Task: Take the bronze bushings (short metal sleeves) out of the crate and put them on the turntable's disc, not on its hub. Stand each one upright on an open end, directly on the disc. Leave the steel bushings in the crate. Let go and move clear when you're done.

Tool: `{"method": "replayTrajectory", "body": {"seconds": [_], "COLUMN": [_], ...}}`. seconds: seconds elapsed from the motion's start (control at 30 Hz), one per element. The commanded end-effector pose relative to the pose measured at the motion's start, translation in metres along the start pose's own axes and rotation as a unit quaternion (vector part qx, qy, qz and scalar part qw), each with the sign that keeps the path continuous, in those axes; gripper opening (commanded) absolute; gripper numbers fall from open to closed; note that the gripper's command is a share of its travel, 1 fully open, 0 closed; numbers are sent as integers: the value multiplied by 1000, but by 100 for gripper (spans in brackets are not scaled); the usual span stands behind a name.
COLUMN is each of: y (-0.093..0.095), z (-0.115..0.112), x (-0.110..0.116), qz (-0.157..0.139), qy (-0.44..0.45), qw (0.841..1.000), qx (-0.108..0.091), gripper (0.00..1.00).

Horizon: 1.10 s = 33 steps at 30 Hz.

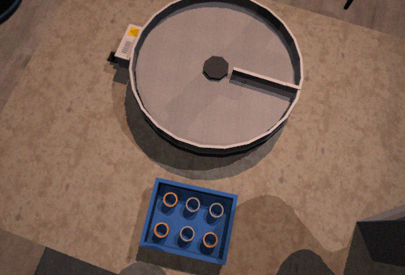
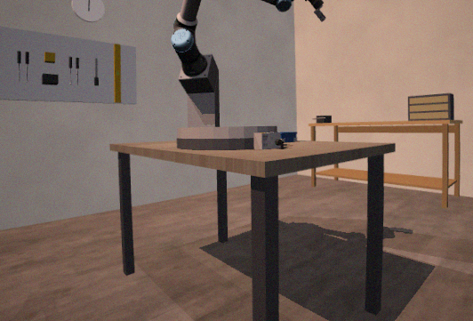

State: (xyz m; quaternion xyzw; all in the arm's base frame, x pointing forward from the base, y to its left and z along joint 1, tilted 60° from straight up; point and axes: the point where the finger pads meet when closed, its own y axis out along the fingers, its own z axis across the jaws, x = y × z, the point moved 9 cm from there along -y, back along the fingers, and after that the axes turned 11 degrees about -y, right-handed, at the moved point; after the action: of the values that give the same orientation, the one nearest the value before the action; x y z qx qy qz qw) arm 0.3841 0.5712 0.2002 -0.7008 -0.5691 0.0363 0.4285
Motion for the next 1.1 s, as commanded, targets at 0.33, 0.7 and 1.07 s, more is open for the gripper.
{"method": "replayTrajectory", "body": {"seconds": [0.33,0.7,1.07], "y": [56,78,84], "z": [-120,-196,-259], "x": [-77,-147,-224], "qz": [36,64,93], "qy": [34,59,82], "qw": [998,995,989], "qx": [-28,-52,-79], "gripper": [100,100,100]}}
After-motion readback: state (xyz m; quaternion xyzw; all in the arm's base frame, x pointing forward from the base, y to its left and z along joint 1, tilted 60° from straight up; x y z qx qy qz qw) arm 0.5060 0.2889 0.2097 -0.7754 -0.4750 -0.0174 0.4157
